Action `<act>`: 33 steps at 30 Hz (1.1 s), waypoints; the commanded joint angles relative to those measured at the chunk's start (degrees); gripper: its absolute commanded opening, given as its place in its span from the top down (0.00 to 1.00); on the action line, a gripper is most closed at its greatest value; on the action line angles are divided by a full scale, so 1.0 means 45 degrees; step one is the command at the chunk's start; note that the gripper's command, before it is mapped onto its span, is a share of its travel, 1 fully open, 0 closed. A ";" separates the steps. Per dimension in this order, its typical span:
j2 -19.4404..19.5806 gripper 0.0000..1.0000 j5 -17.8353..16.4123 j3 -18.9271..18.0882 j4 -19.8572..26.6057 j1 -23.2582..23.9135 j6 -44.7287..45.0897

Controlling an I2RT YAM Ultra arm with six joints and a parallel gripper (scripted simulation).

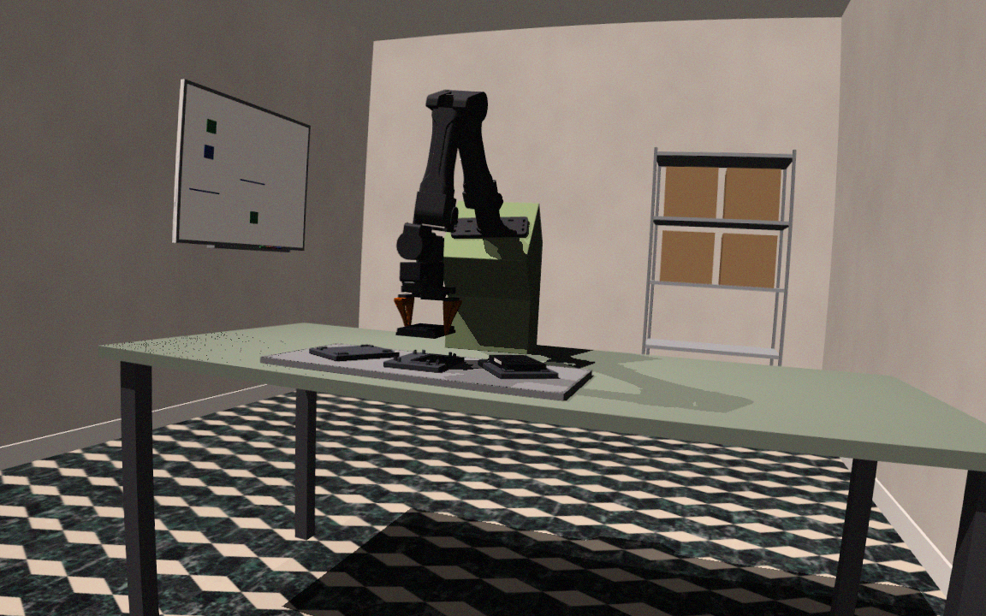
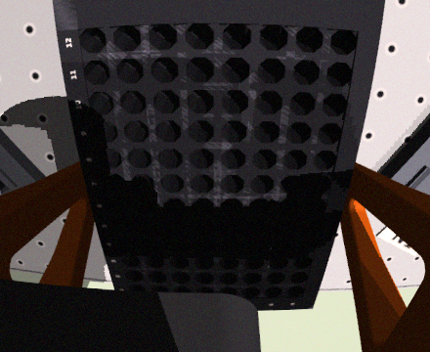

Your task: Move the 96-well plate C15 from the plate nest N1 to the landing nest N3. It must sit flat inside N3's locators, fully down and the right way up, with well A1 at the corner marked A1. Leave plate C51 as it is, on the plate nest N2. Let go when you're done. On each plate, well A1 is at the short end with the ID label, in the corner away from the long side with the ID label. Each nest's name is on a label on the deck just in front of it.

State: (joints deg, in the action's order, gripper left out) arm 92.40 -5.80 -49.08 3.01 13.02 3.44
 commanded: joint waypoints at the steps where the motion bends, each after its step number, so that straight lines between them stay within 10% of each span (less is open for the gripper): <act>1: 0.0280 1.00 0.0125 -0.0353 -0.0451 -0.0158 -0.0119; 33: 0.1900 1.00 0.0227 -0.0917 -0.1744 -0.0221 -0.0219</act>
State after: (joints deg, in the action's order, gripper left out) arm 102.13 -5.21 -52.53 -3.81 12.14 2.87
